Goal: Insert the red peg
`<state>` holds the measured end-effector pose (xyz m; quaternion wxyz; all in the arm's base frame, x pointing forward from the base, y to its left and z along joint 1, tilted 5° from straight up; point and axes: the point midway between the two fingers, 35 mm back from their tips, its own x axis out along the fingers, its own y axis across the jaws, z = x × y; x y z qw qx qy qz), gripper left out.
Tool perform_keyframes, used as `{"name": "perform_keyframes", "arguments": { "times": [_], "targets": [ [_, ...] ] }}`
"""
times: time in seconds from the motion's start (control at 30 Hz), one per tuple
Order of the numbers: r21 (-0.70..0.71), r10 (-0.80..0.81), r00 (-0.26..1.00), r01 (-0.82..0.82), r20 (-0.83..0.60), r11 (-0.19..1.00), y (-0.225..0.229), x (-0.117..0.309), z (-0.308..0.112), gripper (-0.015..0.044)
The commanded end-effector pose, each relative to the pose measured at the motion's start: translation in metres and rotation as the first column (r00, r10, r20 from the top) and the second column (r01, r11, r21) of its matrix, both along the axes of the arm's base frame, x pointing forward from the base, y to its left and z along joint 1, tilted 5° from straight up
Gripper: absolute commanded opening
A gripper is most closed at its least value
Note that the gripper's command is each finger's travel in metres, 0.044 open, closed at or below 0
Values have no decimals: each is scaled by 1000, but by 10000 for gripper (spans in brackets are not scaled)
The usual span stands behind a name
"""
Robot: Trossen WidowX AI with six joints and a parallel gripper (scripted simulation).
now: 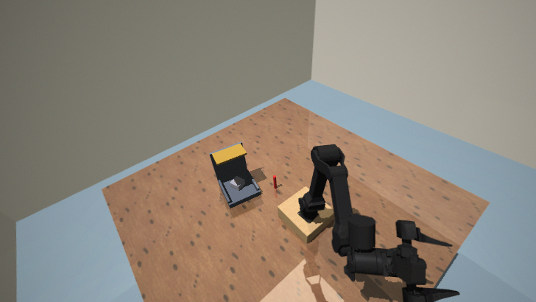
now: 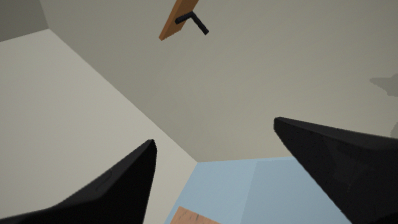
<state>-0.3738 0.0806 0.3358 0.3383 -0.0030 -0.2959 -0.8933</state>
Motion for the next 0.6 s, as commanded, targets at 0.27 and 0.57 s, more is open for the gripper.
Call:
{"name": "perform_keyframes", "arguments": {
  "times": [0.27, 0.57],
  "targets": [
    [45, -227, 972, 230, -56, 972, 58, 17, 1, 440],
    [99, -394, 913, 404, -104, 909, 98, 31, -3, 440]
  ]
}}
